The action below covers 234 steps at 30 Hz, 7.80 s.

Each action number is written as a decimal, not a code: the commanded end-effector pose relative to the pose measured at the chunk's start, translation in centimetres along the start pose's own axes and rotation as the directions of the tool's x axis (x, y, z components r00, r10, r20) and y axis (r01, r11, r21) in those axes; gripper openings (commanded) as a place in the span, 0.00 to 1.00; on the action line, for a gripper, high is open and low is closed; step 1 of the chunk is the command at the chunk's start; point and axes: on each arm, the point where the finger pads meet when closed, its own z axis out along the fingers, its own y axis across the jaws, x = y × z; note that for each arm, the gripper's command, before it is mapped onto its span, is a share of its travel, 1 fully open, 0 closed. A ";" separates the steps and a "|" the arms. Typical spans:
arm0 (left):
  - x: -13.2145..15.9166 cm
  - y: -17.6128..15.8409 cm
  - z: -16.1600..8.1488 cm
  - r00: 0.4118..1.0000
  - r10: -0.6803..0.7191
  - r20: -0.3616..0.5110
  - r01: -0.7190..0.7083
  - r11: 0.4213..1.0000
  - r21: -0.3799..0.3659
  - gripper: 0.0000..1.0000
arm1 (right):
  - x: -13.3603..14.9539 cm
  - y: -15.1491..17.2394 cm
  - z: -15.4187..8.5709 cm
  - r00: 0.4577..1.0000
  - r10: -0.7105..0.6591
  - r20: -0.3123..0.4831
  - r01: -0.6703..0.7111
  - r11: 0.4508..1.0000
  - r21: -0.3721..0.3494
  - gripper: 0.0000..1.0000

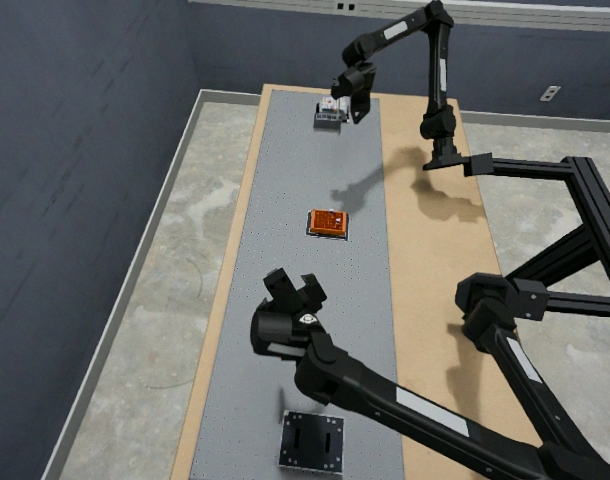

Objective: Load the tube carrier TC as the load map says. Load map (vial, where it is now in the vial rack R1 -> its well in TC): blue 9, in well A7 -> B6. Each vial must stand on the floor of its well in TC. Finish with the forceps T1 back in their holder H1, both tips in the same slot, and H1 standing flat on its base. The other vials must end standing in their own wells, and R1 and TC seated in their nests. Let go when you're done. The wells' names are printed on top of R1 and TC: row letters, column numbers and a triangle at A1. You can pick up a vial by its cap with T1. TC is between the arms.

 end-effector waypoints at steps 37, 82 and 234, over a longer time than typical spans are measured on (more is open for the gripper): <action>7.6 -10.9 2.6 0.803 -0.441 -0.402 0.421 0.896 -0.141 1.00 | -0.5 -0.2 -0.6 1.000 0.022 0.008 -0.022 1.000 -0.005 0.23; 16.5 -16.0 0.1 0.515 -0.804 -0.299 0.468 0.555 -0.687 1.00 | -0.5 -0.2 -0.6 1.000 0.022 0.008 -0.022 1.000 -0.005 0.23; 16.5 -16.0 0.1 0.514 -0.804 -0.299 0.468 0.555 -0.687 1.00 | -5.0 -25.2 9.0 1.000 0.001 -0.002 -0.001 1.000 0.008 0.23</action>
